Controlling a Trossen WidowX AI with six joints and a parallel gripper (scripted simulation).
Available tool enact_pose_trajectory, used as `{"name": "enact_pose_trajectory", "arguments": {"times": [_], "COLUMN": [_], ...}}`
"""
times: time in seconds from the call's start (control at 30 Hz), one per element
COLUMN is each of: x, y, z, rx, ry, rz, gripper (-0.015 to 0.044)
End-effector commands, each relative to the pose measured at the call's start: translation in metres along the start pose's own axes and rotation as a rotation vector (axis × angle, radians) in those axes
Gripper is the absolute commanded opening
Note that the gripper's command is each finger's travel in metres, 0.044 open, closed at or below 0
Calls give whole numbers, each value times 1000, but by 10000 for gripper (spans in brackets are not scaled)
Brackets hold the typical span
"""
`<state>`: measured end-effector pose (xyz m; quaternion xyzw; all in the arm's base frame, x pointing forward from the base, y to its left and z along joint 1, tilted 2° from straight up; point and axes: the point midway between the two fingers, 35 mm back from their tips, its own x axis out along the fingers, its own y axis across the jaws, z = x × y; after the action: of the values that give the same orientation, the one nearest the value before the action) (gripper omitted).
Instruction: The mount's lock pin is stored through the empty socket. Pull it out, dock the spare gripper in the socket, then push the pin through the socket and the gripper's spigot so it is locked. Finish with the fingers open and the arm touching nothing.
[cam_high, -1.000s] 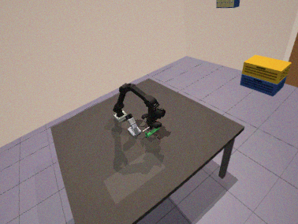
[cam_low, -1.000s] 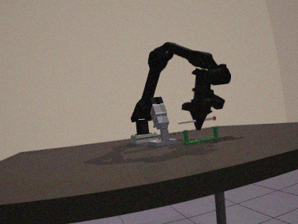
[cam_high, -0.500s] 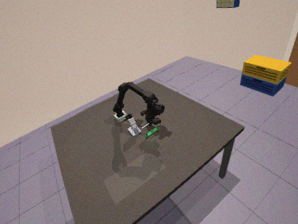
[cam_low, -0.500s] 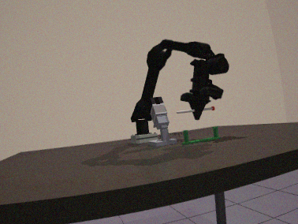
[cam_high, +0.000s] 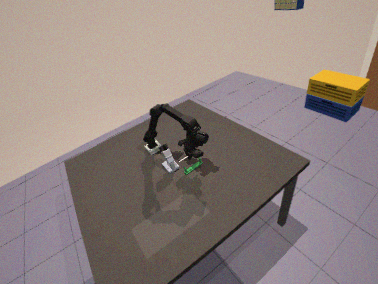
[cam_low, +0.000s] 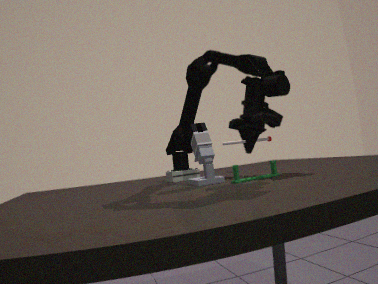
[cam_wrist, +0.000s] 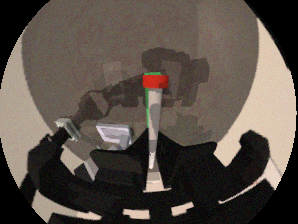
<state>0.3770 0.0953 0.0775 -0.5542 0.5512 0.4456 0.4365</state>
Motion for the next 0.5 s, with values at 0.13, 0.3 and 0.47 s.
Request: {"name": "enact_pose_trajectory", "arguments": {"times": [0.13,0.3,0.47], "x": [-12,-17,-21], "y": [23,38,53], "z": [5,7,9], "rx": [17,27,37], "ry": [-8,-10,-11], "rz": [-4,0,4], "gripper": [0,0,0]}}
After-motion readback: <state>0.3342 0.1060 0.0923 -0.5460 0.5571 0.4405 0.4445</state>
